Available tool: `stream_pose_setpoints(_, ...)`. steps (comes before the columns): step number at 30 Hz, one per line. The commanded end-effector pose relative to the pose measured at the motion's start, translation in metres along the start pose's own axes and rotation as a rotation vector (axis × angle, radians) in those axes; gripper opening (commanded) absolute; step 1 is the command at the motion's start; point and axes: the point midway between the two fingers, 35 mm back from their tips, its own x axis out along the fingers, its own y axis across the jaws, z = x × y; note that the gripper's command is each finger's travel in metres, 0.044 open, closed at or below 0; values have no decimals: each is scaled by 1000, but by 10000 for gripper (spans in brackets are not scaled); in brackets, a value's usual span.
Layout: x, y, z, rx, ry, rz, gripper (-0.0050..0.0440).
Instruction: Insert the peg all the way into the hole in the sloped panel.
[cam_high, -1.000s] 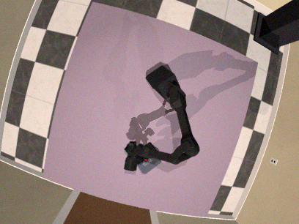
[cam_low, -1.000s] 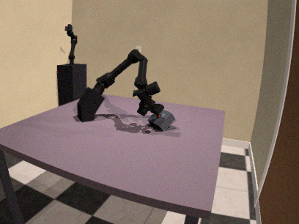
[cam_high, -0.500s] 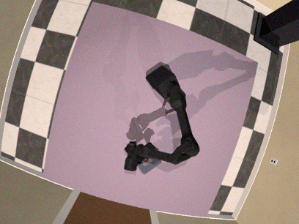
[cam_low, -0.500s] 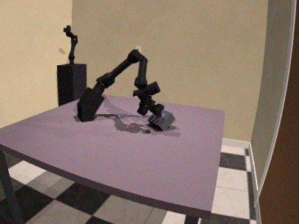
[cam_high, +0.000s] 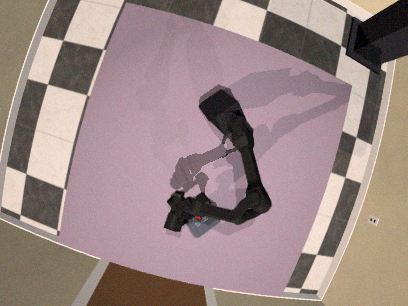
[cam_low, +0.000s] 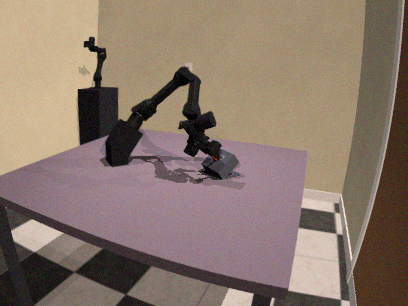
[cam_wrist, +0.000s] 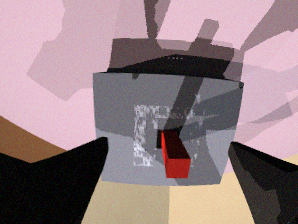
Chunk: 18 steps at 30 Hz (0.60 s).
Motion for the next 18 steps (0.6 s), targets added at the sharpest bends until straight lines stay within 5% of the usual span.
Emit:
stream_pose_setpoints(1,-13,5,-5,-28,-6,-2,440)
stream_pose_setpoints(18,-57,27,-12,-257,7,55,440)
